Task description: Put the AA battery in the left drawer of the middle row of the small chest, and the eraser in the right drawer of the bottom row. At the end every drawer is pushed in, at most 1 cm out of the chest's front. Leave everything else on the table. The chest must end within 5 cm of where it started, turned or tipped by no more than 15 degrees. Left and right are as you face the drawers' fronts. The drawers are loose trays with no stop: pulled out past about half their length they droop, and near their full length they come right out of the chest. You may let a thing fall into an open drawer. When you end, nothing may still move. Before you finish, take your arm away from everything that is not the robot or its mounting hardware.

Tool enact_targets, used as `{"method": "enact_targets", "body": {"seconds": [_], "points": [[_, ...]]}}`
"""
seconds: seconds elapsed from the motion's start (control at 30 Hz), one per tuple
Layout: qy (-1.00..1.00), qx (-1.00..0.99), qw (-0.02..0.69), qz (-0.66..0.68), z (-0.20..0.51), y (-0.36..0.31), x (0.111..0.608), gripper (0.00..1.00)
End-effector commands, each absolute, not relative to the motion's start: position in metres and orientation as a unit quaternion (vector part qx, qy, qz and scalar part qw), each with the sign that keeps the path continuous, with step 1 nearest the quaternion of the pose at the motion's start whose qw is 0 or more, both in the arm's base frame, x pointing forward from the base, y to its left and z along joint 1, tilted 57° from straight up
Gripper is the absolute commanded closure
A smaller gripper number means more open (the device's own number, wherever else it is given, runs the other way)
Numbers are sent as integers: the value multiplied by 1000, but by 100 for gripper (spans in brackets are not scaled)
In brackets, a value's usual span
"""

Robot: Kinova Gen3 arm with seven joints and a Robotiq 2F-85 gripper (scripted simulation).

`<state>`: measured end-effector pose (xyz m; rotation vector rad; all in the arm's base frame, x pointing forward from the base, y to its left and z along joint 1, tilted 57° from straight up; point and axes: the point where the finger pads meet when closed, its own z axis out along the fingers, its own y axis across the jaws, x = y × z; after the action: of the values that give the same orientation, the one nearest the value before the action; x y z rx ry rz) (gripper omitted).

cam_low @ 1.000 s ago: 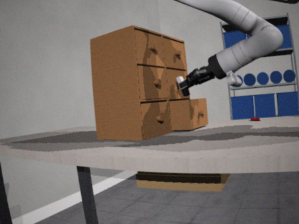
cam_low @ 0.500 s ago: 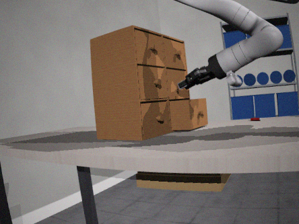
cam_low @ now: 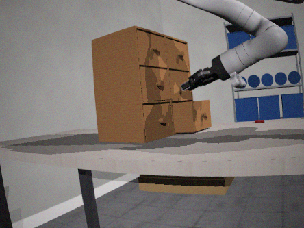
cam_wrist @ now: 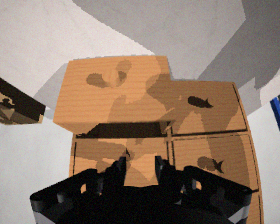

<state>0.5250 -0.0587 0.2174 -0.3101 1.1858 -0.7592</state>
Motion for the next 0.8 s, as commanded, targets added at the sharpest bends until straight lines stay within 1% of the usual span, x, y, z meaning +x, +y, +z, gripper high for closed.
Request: {"method": "enact_targets", "body": {"seconds": [0.0,0.77], "points": [[543,-142,752,-347,218,-58,525,62],[543,-142,752,-347,212,-54,524,62]]}}
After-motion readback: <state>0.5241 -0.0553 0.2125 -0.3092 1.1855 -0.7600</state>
